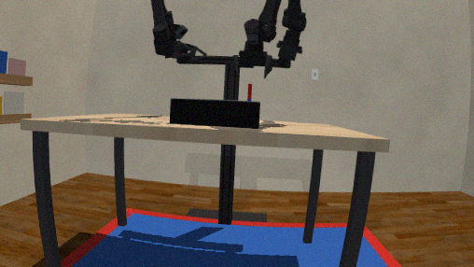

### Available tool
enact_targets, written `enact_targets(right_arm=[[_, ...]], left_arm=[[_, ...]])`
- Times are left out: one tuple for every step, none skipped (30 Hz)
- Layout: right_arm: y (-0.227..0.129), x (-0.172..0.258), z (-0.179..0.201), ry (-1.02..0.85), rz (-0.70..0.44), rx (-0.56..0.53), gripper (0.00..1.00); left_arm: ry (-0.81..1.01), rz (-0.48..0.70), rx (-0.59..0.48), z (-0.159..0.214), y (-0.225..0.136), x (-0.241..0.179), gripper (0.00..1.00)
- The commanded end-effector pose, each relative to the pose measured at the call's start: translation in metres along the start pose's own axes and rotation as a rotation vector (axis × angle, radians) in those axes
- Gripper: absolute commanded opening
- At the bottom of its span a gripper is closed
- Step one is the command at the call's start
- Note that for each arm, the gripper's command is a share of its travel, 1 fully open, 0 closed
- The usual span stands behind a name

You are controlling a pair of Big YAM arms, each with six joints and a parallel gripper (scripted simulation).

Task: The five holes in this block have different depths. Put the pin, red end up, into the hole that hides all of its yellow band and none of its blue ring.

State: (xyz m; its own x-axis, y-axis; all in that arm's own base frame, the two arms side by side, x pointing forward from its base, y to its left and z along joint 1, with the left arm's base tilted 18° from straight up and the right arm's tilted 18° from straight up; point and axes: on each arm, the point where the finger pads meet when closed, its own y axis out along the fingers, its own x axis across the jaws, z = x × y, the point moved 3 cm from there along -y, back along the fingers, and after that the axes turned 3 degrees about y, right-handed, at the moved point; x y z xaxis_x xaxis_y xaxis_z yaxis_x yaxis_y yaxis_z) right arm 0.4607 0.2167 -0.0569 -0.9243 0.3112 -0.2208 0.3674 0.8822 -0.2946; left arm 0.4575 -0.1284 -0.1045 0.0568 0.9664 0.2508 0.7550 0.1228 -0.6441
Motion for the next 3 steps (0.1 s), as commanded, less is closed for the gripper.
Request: enact_targets(right_arm=[[0.0046,-0.0015,-0.0123,-0.046,-0.003,-0.023,1.0],[0.0046,-0.0015,-0.0123,-0.046,-0.003,-0.023,1.0],[0.0046,-0.0015,-0.0123,-0.046,-0.003,-0.023,1.0]], left_arm=[[-0.001,0.001,-0.033,-0.0115,-0.0013,-0.0014,1.0],[-0.001,0.001,-0.033,-0.0115,-0.0013,-0.0014,1.0],[-0.001,0.001,-0.033,-0.0115,-0.0013,-0.0014,1.0]])
